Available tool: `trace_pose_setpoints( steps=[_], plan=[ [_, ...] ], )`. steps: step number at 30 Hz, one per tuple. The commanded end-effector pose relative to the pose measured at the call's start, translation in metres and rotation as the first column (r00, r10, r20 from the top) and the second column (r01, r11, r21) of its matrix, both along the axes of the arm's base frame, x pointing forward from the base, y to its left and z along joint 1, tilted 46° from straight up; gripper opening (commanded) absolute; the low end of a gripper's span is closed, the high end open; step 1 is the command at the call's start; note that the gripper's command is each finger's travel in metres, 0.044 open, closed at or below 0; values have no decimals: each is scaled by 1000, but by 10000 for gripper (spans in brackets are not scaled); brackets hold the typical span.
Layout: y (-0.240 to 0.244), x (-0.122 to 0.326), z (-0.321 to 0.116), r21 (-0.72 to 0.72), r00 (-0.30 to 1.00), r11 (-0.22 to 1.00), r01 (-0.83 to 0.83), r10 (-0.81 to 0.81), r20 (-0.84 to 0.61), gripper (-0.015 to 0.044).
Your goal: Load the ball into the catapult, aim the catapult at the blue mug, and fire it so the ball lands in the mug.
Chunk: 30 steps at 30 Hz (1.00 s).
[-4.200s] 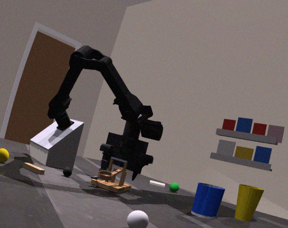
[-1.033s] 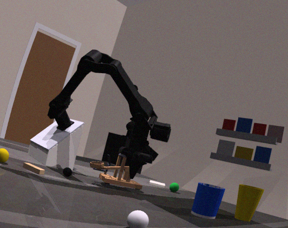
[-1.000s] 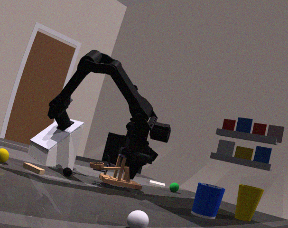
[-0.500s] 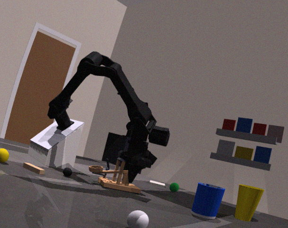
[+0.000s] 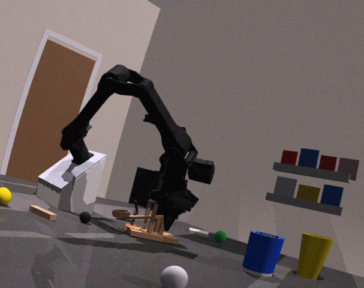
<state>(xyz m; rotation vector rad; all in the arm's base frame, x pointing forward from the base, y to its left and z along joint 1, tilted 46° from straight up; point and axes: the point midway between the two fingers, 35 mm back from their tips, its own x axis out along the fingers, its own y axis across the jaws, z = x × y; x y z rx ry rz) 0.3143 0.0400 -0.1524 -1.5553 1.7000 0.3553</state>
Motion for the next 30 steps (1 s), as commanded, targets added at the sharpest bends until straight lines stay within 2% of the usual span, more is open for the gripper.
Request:
trace_pose_setpoints(
  steps=[1,5,7,9,10,18,23,30],
  plan=[
    [18,2,14,6,1000,1000,-1,1,4,440],
    [65,-4,60,8,1000,1000,-2,2,2,440],
    [72,-6,69,7,1000,1000,-1,1,1,440],
    [72,-6,69,7,1000,1000,-1,1,1,440],
    [63,-4,55,7,1000,1000,-16,16,3,440],
    [70,-7,66,-1,1000,1000,1,-1,8,440],
    [38,-3,35,-2,1000,1000,1,-1,9,440],
    [35,-3,32,-2,1000,1000,1,-1,9,440]
  ],
)
